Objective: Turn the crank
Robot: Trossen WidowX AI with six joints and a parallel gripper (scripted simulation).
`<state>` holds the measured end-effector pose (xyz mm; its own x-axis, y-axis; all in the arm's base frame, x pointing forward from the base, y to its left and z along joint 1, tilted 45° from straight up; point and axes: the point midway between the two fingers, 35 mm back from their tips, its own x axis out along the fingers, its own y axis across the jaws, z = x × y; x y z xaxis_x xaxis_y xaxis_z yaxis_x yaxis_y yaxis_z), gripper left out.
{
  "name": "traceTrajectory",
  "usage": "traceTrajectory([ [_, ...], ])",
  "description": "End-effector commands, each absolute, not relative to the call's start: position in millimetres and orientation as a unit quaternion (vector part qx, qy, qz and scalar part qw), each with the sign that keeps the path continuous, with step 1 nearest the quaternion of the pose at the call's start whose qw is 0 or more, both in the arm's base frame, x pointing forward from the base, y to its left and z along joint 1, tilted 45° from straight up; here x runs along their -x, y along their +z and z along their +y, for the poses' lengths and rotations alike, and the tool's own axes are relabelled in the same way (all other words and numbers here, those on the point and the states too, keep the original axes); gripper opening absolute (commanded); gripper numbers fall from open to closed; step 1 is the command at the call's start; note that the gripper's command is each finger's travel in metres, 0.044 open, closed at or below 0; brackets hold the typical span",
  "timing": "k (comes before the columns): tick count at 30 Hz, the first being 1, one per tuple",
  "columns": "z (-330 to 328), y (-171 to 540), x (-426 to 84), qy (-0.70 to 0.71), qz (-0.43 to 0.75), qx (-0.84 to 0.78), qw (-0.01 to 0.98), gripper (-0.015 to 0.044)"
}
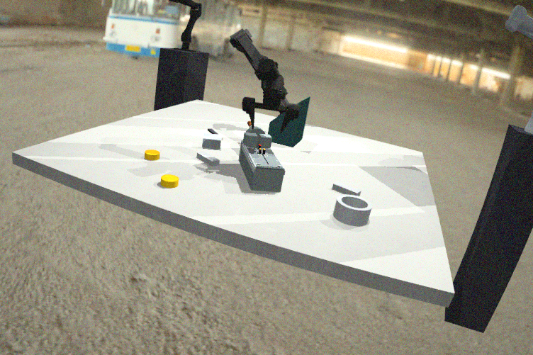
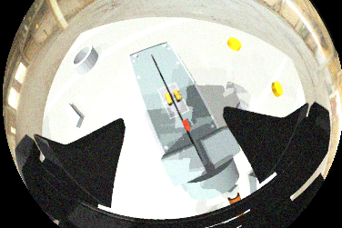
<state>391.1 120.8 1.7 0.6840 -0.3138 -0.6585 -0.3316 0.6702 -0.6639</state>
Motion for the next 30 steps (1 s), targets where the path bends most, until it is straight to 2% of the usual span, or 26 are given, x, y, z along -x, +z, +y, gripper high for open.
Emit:
traceTrajectory([
  [1, 121.1, 1.1, -391.2, 0.008, 0.397, 0.407, 0.822, 0.0440],
  [13, 160.3, 41.9, -383.9, 0.006, 0.398, 0.405, 0.823, 0.0440],
  [30, 114.2, 83.6, -344.3, 0.079, 0.404, 0.437, 0.800, 0.0440],
])
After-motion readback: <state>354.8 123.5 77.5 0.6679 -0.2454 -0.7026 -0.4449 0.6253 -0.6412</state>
